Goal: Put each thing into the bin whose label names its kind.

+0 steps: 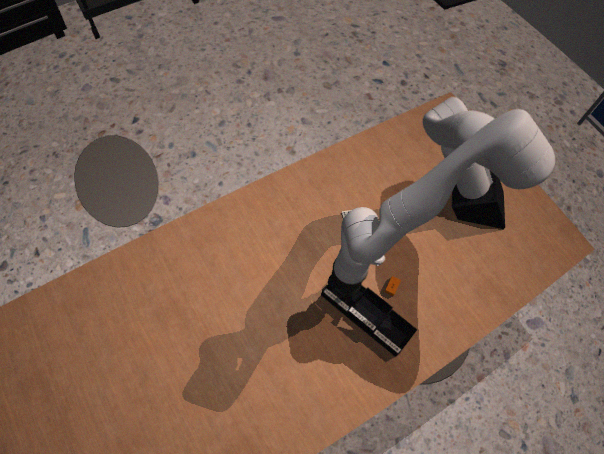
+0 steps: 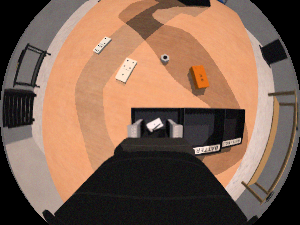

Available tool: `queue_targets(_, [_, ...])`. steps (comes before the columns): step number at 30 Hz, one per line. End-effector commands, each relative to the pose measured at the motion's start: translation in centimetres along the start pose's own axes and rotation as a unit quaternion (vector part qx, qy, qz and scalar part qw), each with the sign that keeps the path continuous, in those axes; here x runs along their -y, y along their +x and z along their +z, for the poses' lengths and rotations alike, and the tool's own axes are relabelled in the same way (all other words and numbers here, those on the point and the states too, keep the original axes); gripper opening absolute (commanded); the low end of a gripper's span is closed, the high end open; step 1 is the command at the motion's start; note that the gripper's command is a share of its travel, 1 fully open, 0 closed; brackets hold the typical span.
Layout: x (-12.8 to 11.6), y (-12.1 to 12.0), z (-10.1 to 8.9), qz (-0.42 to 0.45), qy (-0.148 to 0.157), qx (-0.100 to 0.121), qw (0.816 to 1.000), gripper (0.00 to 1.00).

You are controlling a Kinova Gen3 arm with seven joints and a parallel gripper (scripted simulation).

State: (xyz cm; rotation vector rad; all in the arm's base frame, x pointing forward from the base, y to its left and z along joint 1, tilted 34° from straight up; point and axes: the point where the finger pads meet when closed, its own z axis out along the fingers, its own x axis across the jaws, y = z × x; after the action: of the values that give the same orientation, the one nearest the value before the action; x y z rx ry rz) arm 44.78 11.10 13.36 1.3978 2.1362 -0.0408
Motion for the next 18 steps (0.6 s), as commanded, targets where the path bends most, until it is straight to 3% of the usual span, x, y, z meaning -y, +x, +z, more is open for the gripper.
queue_targets(1, [-0.1, 0.2, -0.7, -0.002, 0.0, 0.0, 1.0, 0.79])
queue_targets(14, [-0.1, 0.2, -2.1, -0.002, 0.0, 0.0, 1.0, 0.79])
queue_targets(18, [-0.1, 0.2, -4.2, -0.002, -0.001, -0.001, 1.0, 0.79])
